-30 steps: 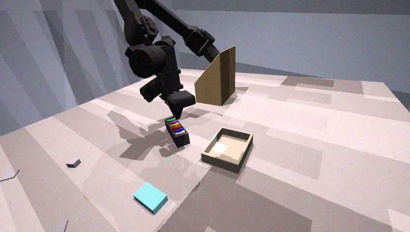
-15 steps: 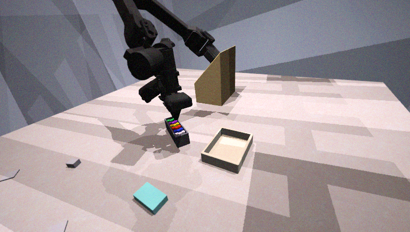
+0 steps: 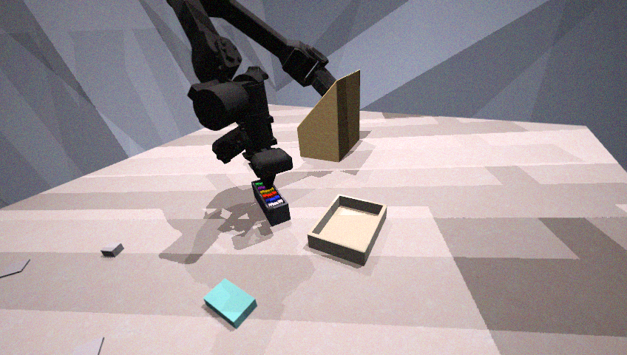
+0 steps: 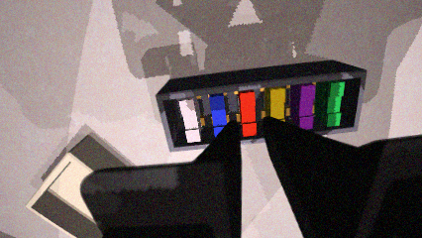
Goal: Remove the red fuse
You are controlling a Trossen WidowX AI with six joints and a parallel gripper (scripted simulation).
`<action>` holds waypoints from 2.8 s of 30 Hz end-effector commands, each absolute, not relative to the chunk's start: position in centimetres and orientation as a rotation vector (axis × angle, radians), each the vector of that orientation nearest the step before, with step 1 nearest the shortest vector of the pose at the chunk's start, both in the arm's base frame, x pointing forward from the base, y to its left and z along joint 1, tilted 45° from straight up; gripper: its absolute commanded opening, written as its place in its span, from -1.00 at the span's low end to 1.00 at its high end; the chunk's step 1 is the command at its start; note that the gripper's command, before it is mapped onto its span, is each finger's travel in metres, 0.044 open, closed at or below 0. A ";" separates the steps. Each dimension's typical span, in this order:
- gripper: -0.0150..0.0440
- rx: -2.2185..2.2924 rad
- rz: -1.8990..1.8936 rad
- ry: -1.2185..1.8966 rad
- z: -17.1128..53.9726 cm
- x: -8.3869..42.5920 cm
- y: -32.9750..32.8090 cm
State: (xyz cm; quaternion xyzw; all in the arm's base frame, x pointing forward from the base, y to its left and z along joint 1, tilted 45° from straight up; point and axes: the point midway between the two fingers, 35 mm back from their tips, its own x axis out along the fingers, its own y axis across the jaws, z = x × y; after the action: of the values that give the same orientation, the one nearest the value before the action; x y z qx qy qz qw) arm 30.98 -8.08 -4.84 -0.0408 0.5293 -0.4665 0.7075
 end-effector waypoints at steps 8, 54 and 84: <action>-0.26 -0.101 -1.038 1.181 -5.8 30.8 -9.0; -0.47 -0.095 -1.038 1.179 -6.4 30.8 -9.8; -0.49 -0.096 -1.037 1.180 -5.6 30.8 -8.9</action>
State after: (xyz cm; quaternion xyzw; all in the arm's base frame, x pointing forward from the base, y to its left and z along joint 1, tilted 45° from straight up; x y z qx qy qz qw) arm 30.74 -9.12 -5.88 -0.0458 0.5321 -0.4673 0.7045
